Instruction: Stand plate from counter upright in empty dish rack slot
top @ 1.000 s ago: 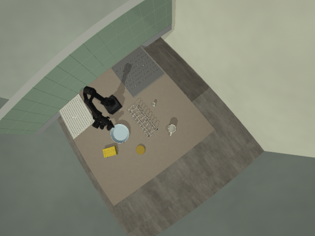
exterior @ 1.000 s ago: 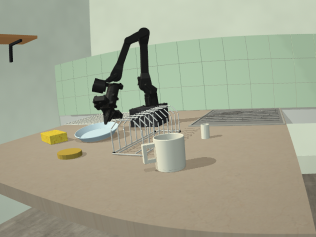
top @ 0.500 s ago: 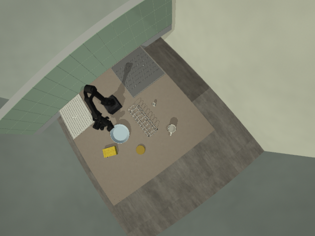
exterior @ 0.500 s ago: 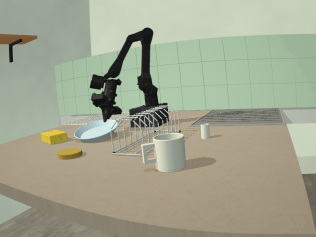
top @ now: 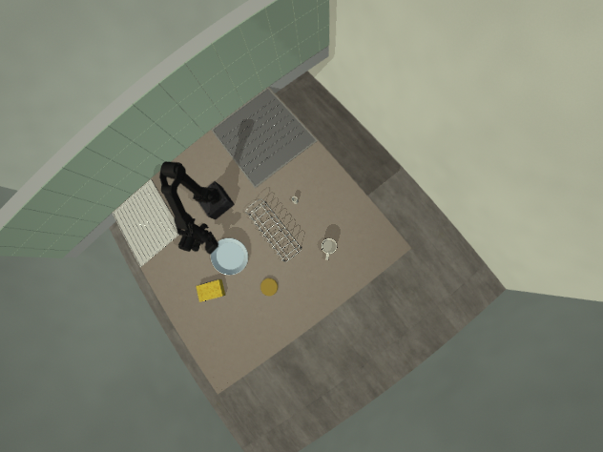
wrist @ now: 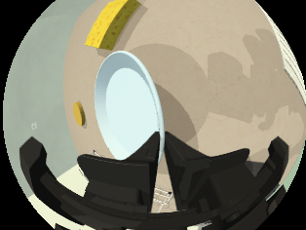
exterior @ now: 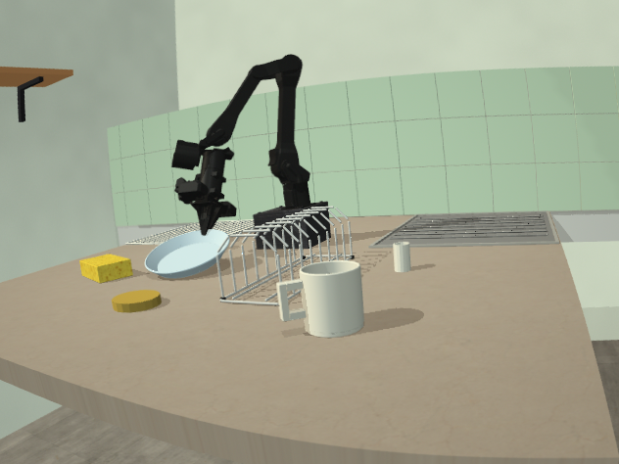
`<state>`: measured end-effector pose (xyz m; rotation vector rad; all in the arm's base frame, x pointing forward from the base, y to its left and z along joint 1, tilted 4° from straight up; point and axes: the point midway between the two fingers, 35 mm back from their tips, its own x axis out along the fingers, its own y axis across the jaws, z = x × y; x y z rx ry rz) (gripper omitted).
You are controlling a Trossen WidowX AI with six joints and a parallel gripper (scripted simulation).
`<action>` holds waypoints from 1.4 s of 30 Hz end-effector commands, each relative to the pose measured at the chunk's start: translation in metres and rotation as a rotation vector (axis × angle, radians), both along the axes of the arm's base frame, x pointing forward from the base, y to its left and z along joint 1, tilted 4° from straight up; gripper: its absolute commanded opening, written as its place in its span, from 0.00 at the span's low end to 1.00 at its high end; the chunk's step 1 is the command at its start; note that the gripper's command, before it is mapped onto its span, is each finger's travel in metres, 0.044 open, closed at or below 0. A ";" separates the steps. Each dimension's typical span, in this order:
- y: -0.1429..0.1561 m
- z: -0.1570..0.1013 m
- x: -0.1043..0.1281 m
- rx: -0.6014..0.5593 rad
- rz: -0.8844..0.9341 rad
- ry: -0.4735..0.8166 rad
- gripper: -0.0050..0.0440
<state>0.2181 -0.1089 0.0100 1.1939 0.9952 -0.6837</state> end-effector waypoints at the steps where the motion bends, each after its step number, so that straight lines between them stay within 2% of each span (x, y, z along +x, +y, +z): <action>1: 0.000 0.004 0.003 -0.016 0.000 0.031 0.10; 42: 0.009 0.035 0.026 -0.074 -0.012 0.238 0.10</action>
